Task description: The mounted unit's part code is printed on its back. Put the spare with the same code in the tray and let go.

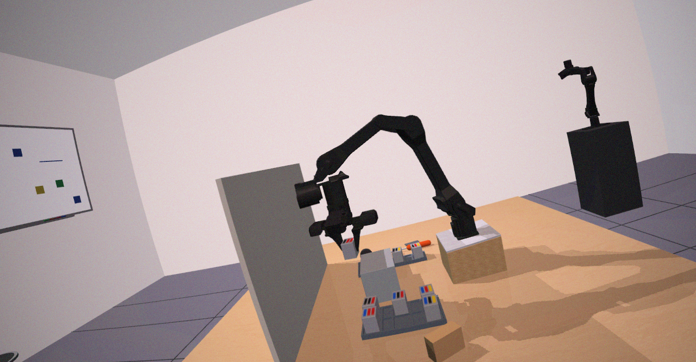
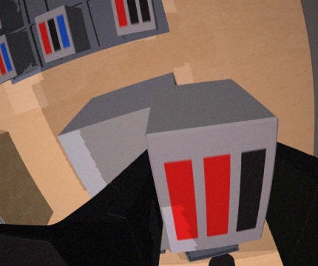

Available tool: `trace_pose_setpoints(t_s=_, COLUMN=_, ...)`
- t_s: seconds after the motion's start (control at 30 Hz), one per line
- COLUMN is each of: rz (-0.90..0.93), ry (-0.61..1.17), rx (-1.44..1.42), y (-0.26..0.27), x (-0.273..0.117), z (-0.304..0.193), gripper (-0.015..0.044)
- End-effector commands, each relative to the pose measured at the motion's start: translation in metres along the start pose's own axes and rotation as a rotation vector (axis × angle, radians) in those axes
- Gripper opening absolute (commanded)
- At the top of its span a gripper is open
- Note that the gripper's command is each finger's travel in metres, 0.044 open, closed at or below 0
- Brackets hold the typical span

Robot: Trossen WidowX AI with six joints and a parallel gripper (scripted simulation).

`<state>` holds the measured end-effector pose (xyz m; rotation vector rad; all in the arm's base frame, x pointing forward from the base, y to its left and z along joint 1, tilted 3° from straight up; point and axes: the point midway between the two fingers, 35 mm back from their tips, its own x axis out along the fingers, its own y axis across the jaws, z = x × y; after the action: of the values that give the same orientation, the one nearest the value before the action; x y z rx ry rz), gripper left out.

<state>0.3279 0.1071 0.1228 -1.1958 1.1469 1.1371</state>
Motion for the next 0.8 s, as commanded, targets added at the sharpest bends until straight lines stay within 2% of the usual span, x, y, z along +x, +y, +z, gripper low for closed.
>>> trace_pose_setpoints(t_s=0.0, rz=-0.002, ry=0.004, rx=-0.001, y=-0.010, x=0.000, z=-0.021, gripper=0.0000)
trace_pose_setpoints(t_s=0.77, rz=0.003, ry=0.009, rx=0.004, y=-0.035, x=0.000, z=-0.150, gripper=0.0000)
